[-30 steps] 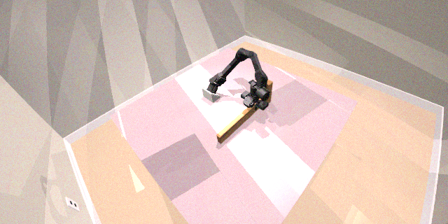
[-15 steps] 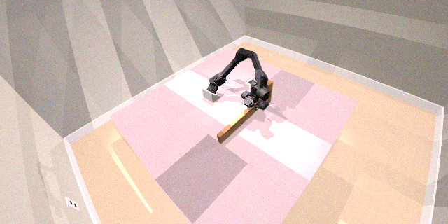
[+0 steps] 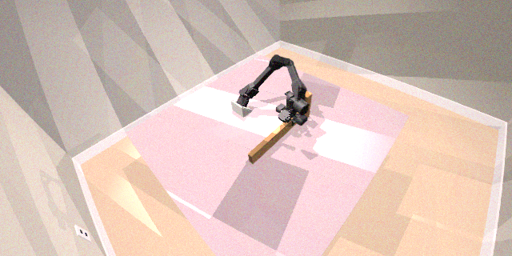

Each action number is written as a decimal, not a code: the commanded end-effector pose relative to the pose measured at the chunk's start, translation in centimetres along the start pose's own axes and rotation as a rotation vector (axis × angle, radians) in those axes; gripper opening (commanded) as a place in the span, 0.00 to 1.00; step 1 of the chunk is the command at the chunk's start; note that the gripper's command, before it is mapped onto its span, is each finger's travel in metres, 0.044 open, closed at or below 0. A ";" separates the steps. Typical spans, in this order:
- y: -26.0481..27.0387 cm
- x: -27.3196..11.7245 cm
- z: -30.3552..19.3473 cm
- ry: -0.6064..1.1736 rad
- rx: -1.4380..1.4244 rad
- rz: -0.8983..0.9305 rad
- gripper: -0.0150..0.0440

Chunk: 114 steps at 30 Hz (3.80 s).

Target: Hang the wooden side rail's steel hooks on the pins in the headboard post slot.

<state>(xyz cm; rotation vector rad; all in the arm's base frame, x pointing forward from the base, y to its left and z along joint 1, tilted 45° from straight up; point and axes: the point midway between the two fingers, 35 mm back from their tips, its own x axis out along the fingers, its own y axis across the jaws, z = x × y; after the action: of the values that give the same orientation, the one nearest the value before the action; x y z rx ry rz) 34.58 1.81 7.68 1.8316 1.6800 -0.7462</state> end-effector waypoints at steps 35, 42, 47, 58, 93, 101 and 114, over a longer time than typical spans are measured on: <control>0.0 -0.3 -0.5 0.000 0.003 0.009 0.25; 0.0 -0.3 -0.5 0.000 0.003 0.009 0.25; 0.1 -0.3 -0.6 0.000 0.003 0.009 0.25; 0.1 -0.3 -0.7 0.000 0.003 0.009 0.25; 0.1 -0.3 -1.1 0.000 0.003 0.009 0.25; 0.0 -0.3 -1.2 0.000 0.003 0.009 0.25; 0.1 -0.2 -1.3 0.000 0.003 0.009 0.25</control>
<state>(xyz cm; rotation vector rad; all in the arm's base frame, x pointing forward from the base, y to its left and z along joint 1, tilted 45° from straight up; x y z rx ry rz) 34.58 2.77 8.59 1.8302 1.6804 -0.7455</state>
